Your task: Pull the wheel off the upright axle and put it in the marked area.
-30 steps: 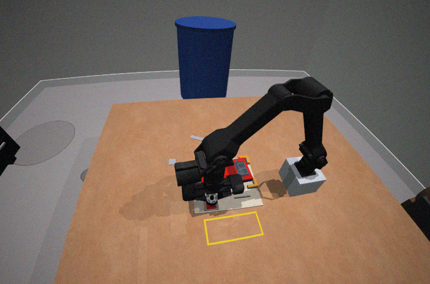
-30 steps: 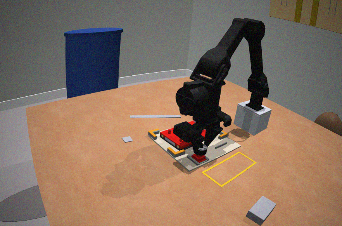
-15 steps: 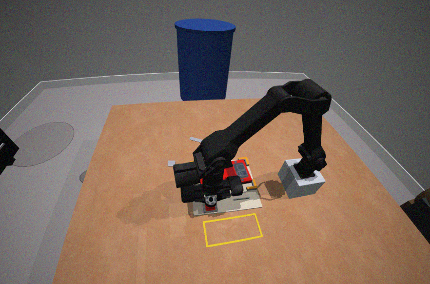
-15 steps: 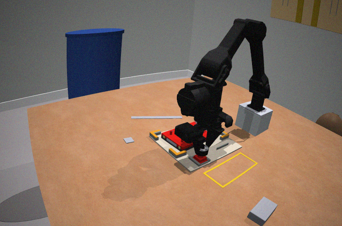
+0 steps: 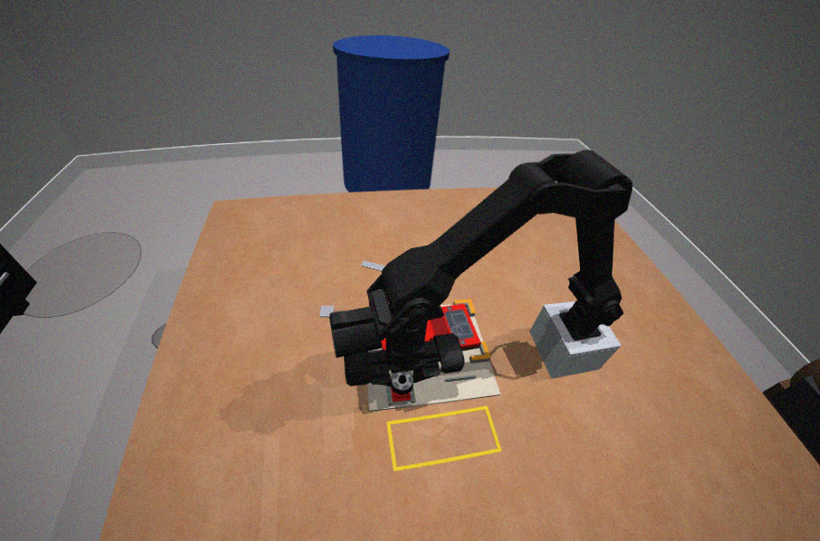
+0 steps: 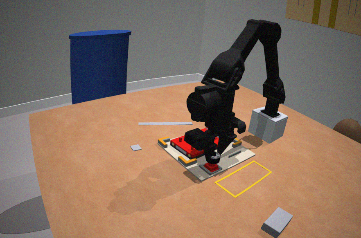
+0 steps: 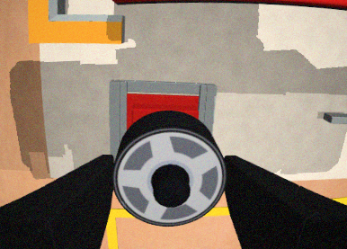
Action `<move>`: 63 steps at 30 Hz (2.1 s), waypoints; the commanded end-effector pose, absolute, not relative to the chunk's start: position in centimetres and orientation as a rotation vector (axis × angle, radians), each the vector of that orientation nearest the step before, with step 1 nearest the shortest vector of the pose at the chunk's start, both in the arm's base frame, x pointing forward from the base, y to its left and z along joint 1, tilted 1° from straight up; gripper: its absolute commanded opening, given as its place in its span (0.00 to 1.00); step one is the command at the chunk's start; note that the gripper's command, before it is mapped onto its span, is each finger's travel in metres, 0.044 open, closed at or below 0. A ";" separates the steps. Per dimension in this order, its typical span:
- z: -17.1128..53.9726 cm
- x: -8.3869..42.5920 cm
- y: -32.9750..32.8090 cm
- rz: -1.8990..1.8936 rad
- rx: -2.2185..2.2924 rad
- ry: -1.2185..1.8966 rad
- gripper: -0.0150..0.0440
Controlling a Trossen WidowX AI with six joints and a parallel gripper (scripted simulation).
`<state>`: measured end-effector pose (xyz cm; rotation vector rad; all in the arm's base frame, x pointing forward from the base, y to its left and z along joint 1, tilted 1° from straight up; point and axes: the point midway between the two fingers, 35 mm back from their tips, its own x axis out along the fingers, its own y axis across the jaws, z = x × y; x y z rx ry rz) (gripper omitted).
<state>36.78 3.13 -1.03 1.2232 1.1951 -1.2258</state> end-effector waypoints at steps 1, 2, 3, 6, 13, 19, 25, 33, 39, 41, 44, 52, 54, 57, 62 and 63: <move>-0.1 36.7 3.1 -1.219 1.227 1.191 0.25; 0.0 36.7 3.1 -1.219 1.227 1.191 0.25; 0.0 36.7 3.1 -1.219 1.228 1.191 0.25; 0.1 36.7 3.1 -1.219 1.228 1.190 0.25; 0.3 36.7 3.1 -1.218 1.228 1.190 0.25; 0.5 36.7 3.1 -1.218 1.229 1.190 0.25; 0.7 36.7 3.1 -1.217 1.229 1.190 0.25; 1.0 36.7 3.1 -1.216 1.229 1.189 0.25; 1.2 36.7 3.1 -1.216 1.230 1.189 0.25; 1.3 36.7 3.1 -1.216 1.230 1.189 0.25; 1.4 36.7 3.1 -1.215 1.230 1.189 0.25; 1.6 36.7 3.1 -1.215 1.231 1.188 0.25; 1.7 36.7 3.1 -1.214 1.231 1.188 0.25; 1.8 36.7 3.1 -1.214 1.231 1.188 0.25; 2.1 36.7 3.1 -1.214 1.231 1.188 0.25; 2.4 36.7 3.1 -1.214 1.231 1.188 0.25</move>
